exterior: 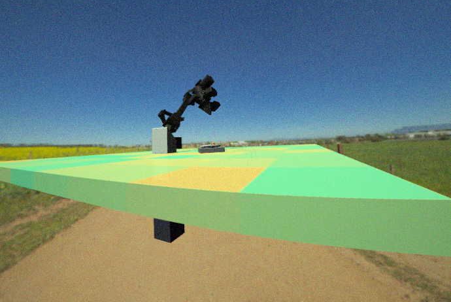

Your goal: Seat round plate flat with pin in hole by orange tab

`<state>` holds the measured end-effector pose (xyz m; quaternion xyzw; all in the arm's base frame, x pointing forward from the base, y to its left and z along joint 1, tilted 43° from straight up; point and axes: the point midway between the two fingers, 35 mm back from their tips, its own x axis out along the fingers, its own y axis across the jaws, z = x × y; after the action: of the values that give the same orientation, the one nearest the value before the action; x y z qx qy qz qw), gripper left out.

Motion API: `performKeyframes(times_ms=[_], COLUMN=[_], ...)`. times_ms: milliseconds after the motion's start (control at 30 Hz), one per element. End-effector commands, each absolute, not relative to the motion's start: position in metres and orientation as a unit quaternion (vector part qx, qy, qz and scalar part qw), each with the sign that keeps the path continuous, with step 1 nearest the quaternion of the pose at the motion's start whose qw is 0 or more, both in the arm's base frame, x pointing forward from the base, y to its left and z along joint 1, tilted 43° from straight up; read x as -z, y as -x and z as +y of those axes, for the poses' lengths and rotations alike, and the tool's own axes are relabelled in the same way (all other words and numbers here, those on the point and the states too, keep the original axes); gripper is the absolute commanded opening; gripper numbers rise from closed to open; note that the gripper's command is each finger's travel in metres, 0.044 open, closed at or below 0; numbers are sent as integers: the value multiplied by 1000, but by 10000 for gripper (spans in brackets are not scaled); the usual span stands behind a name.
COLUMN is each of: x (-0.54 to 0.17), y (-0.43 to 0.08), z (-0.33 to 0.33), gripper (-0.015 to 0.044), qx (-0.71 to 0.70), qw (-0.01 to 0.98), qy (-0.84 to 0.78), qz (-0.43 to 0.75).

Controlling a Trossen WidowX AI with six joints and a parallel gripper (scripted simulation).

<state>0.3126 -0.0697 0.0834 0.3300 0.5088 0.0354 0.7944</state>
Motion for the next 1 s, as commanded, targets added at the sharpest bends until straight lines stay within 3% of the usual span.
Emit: performKeyframes(times_ms=[0,200,967], x=[-66,-59,-24], y=[-297,-274,-272], z=[5,54,87], gripper=[0,0,0], qx=[-178,-276,-277], qw=[724,654,654], qy=[-279,-244,-245], qz=[605,660,660])
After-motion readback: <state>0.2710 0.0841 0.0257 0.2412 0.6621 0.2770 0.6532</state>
